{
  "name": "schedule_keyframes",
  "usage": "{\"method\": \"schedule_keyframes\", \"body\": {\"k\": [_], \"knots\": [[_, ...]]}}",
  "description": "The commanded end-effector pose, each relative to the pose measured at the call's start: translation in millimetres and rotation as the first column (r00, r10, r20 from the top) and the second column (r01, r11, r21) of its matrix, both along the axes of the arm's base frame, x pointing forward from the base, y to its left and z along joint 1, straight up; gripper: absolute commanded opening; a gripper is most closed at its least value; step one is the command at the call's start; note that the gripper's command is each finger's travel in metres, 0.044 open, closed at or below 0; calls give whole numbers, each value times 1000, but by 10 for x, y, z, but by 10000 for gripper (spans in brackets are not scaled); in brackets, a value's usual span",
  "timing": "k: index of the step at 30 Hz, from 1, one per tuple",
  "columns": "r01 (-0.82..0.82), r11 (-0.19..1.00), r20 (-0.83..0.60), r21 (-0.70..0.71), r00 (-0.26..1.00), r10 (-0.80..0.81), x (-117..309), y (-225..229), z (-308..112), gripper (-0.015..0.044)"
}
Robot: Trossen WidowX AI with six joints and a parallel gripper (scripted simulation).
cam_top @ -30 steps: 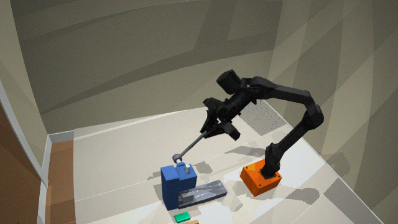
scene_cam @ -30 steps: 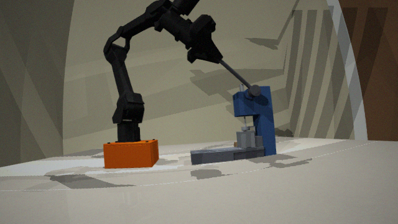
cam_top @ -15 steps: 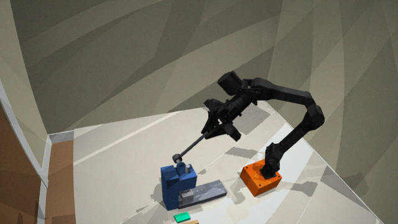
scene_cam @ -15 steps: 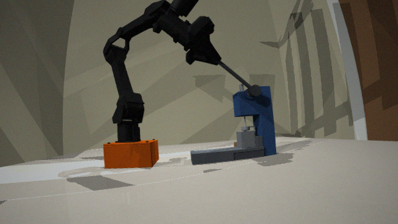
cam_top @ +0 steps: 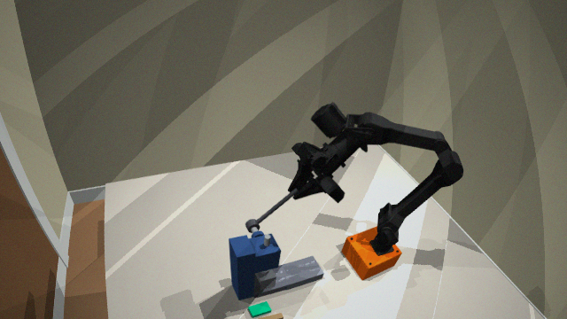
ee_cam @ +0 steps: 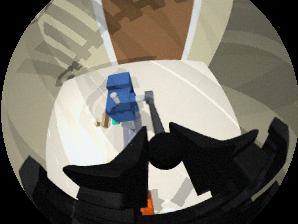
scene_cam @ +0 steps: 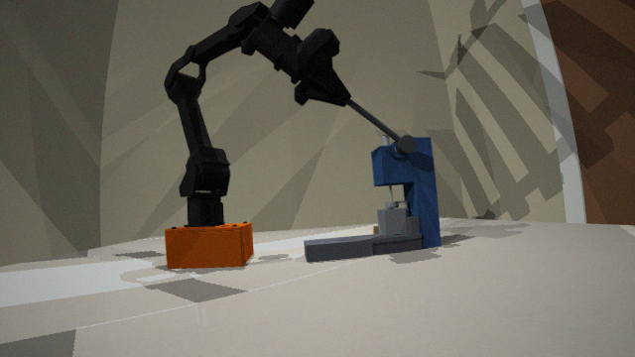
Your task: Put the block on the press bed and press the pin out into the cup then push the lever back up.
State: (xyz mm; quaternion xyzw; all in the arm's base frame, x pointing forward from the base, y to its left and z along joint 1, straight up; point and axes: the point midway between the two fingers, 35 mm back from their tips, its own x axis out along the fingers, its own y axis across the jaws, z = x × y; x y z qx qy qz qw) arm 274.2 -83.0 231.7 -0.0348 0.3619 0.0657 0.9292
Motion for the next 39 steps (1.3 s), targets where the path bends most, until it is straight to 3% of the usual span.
{"method": "schedule_keyframes", "body": {"k": [1,39], "knots": [[10,1000,-22,2,1000,-10,-58,-11,-83,0],[10,1000,-23,2,1000,-10,-151,-26,-234,0]]}}
